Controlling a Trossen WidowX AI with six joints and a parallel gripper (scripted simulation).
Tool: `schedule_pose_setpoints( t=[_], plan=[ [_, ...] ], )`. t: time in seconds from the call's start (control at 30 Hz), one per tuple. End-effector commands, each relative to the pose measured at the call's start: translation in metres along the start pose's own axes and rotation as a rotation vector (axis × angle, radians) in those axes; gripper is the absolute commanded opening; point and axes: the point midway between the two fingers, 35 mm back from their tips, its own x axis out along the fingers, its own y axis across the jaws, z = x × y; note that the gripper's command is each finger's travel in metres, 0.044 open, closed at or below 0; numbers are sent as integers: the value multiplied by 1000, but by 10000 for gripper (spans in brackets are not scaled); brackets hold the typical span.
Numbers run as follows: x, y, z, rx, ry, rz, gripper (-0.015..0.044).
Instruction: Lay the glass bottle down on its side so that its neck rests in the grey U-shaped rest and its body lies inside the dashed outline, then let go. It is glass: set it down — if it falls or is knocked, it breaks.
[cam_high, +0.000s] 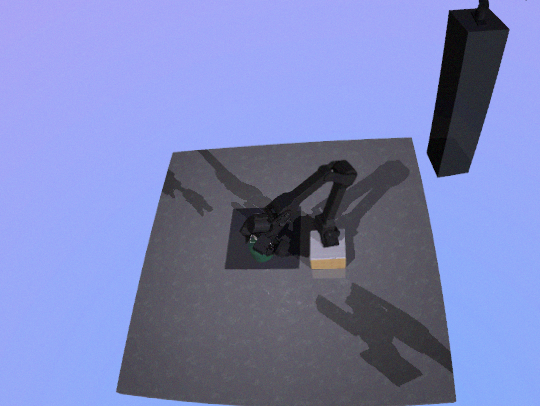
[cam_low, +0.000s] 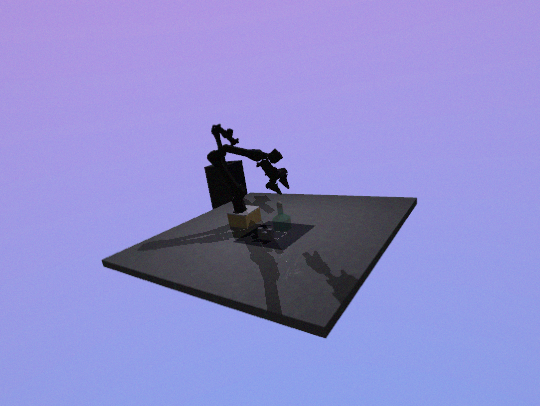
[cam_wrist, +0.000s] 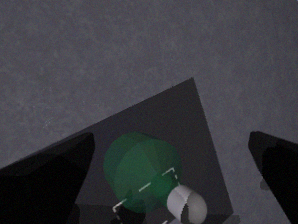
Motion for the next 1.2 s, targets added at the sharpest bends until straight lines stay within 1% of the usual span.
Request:
schedule_pose_setpoints(
  t=[0.0,0.1,0.3,0.37,0.6,1.17],
  plan=[
    [7,-27,-37,-332,105,124,440],
    [15,-27,-38,-332,122,207,440],
    [39,-25,-42,-312,163,463,440],
    [44,-25,-44,-307,170,520,440],
    [45,-26,-46,-306,171,528,440],
    [43,-36,-72,-306,173,527,440]
  ],
)
